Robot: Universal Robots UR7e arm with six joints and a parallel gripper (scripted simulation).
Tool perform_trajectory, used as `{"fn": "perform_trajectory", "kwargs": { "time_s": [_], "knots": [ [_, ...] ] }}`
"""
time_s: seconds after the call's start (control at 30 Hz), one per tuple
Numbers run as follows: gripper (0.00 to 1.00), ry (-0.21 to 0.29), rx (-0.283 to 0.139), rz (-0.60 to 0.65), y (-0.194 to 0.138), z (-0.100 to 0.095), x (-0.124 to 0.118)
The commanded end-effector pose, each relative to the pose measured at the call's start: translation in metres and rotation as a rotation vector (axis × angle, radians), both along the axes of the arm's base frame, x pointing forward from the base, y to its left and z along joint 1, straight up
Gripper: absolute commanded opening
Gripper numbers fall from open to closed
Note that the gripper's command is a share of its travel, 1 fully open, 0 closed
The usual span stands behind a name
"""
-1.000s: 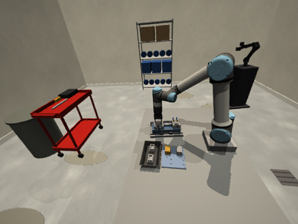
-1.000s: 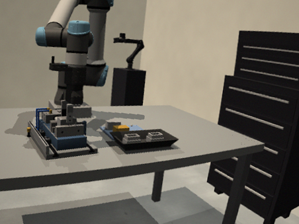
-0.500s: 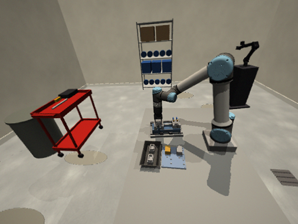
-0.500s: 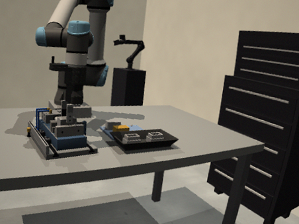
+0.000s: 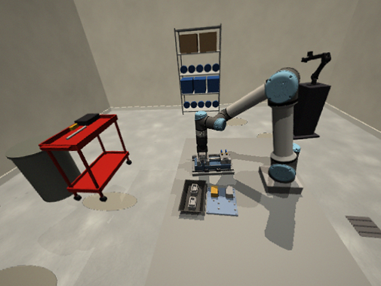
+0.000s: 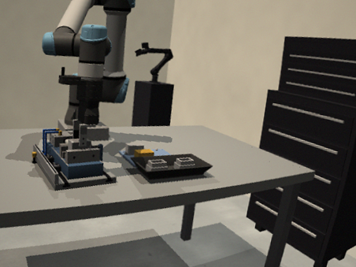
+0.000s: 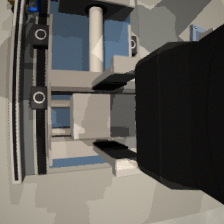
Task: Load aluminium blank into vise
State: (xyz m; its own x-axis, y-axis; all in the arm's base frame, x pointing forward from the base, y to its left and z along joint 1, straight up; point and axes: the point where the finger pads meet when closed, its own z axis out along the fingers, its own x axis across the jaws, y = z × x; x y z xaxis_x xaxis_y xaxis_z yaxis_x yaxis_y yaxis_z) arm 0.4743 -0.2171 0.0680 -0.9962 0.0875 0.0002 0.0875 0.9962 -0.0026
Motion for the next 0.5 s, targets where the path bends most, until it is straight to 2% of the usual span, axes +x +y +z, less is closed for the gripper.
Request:
{"fn": "perform_trajectory", "kwargs": {
  "time_s": [0.0, 0.23, 0.47],
  "knots": [
    [1.0, -0.001, -0.001, 0.0, 0.0, 0.001, 0.0],
    [1.0, -0.001, -0.001, 0.0, 0.0, 0.005, 0.0],
    [1.0, -0.001, -0.001, 0.0, 0.0, 0.019, 0.0]
  ]
}}
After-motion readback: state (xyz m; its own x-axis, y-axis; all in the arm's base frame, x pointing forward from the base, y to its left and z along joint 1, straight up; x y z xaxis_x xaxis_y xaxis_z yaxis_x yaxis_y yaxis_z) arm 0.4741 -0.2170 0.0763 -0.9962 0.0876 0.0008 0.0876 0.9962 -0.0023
